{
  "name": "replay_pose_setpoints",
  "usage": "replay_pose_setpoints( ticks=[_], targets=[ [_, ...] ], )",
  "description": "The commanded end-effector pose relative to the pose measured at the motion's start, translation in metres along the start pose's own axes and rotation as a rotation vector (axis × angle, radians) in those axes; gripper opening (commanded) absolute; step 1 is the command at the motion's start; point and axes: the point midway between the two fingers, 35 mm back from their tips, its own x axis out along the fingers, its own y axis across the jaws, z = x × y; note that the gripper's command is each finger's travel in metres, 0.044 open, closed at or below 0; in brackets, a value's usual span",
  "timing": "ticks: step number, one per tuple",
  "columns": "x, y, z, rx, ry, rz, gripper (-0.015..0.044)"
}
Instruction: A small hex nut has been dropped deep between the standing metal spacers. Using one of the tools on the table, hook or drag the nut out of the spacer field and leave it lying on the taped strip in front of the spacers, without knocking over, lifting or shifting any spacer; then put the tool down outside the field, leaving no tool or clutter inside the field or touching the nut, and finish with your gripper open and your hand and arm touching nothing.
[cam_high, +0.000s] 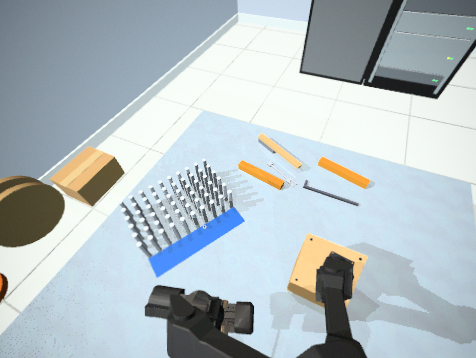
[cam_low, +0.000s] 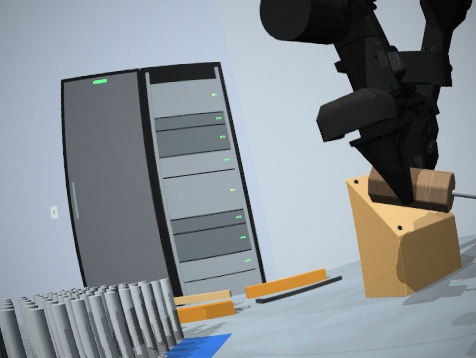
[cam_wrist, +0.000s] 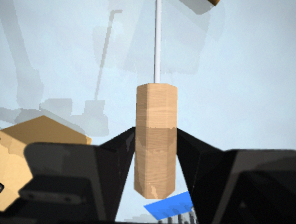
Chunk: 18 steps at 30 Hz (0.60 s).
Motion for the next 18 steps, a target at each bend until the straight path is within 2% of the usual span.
replay_pose_setpoints(
  ticks=[1, 18],
  targets=[
    [-0.001, -0.002, 0.010, -0.147, -0.022, 0.017, 0.0000],
    [-0.003, -0.003, 0.042, -0.719, -0.107, 0.074, 0.0000]
  ],
)
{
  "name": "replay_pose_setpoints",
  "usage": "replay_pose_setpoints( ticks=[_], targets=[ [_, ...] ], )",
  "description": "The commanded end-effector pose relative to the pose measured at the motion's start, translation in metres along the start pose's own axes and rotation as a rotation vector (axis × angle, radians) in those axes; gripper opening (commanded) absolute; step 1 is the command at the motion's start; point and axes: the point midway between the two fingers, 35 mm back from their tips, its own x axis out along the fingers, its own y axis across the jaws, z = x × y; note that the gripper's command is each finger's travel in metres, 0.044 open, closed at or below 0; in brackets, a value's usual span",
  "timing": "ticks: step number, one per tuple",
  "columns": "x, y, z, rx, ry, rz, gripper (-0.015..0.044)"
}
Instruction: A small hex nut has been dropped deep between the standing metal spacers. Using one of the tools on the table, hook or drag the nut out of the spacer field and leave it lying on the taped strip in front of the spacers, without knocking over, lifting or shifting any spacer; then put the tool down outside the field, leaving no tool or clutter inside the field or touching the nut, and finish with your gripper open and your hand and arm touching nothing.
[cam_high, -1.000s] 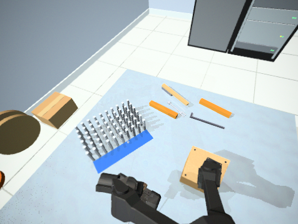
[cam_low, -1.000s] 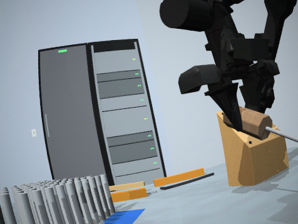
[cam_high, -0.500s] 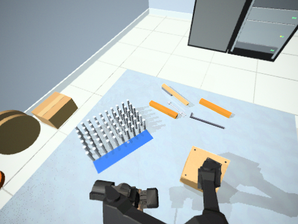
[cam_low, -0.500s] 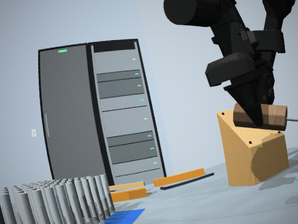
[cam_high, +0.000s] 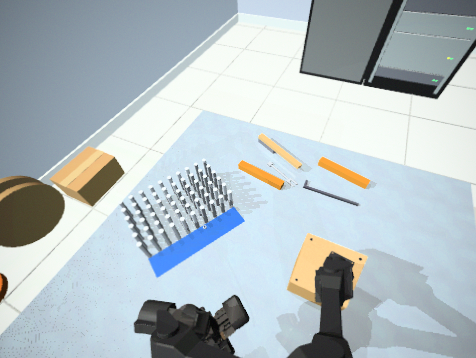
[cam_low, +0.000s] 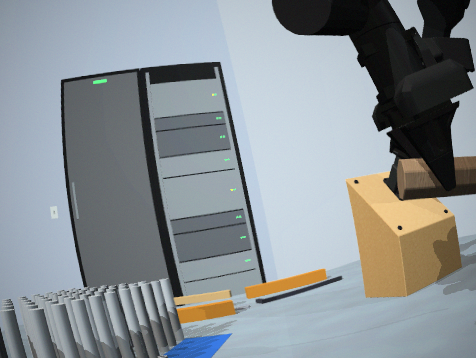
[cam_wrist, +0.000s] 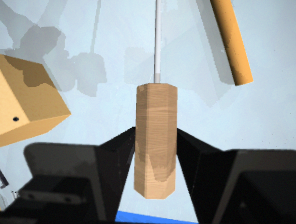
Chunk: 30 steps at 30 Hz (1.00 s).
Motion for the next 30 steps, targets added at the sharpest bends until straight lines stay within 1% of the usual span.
replay_pose_setpoints(
  ticks=[1, 16, 30],
  targets=[
    [-0.001, -0.006, 0.008, -0.146, -0.028, 0.004, 0.0000],
    [-0.001, -0.021, 0.032, -0.641, -0.115, 0.008, 0.0000],
    [0.005, -0.023, 0.031, -0.663, -0.119, 0.009, 0.0000]
  ],
)
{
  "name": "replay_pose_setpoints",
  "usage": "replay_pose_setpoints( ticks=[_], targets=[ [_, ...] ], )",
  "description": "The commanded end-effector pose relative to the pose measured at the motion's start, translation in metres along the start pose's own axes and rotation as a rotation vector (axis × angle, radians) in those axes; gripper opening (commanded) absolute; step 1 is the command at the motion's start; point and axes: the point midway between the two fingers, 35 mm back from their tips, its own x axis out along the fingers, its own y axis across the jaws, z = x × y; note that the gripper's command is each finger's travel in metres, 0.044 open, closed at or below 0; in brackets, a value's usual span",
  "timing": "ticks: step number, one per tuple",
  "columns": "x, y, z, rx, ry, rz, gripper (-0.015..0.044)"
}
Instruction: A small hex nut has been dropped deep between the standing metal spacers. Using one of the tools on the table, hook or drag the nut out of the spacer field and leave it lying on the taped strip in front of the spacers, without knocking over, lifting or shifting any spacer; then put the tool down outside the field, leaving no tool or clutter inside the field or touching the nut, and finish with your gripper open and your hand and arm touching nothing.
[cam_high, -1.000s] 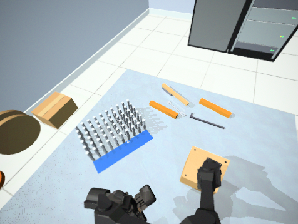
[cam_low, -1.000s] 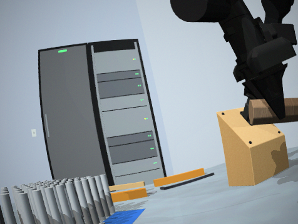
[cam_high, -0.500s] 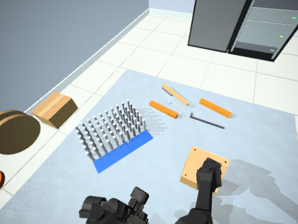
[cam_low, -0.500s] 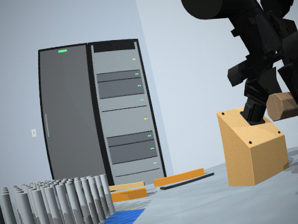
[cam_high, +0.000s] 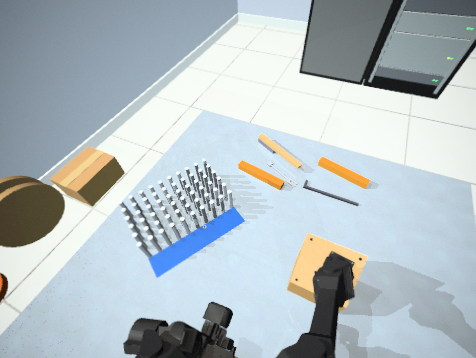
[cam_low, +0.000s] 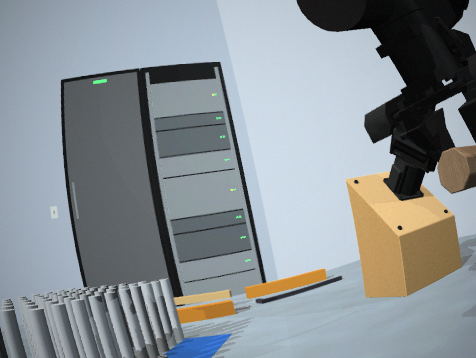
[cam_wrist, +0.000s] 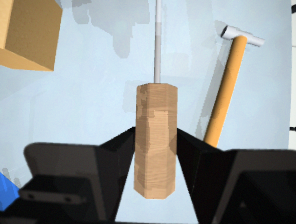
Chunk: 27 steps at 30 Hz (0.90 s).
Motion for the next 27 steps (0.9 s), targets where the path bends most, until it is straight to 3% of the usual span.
replay_pose_setpoints(
  ticks=[1, 27],
  targets=[
    [0.004, -0.001, -0.002, -0.002, -0.002, -0.005, 0.0000],
    [0.028, 0.000, -0.016, -0.003, -0.001, -0.002, 0.0000]
  ],
)
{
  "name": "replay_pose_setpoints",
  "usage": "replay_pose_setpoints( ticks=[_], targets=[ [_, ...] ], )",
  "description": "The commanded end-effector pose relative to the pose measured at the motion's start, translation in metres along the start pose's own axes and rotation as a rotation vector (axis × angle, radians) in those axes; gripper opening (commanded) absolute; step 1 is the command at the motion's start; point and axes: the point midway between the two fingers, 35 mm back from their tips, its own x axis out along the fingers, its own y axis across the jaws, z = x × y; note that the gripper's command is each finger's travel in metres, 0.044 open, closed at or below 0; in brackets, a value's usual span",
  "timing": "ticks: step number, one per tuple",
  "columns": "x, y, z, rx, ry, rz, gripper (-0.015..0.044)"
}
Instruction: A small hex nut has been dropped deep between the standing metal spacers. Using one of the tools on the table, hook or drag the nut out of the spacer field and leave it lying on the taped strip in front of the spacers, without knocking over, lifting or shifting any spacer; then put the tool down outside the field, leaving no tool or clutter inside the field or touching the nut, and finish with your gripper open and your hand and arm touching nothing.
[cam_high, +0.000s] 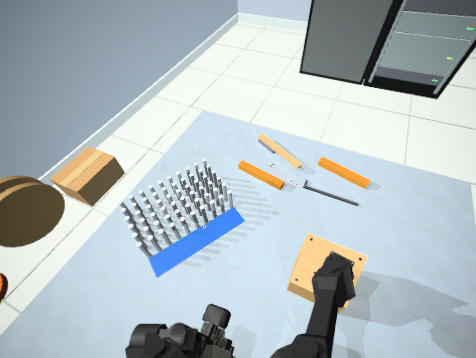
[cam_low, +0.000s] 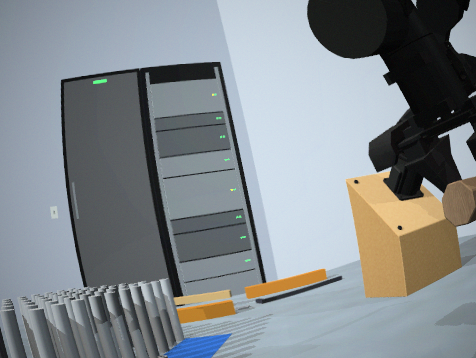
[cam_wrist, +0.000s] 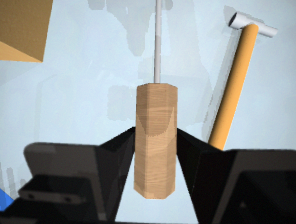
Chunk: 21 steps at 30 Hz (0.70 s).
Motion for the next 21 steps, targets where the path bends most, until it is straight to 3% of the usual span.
replay_pose_setpoints(
  ticks=[1, 21],
  targets=[
    [0.006, 0.001, -0.001, 0.008, -0.006, 0.001, 0.0000],
    [0.025, 0.001, -0.010, 0.007, -0.005, 0.001, 0.0000]
  ],
)
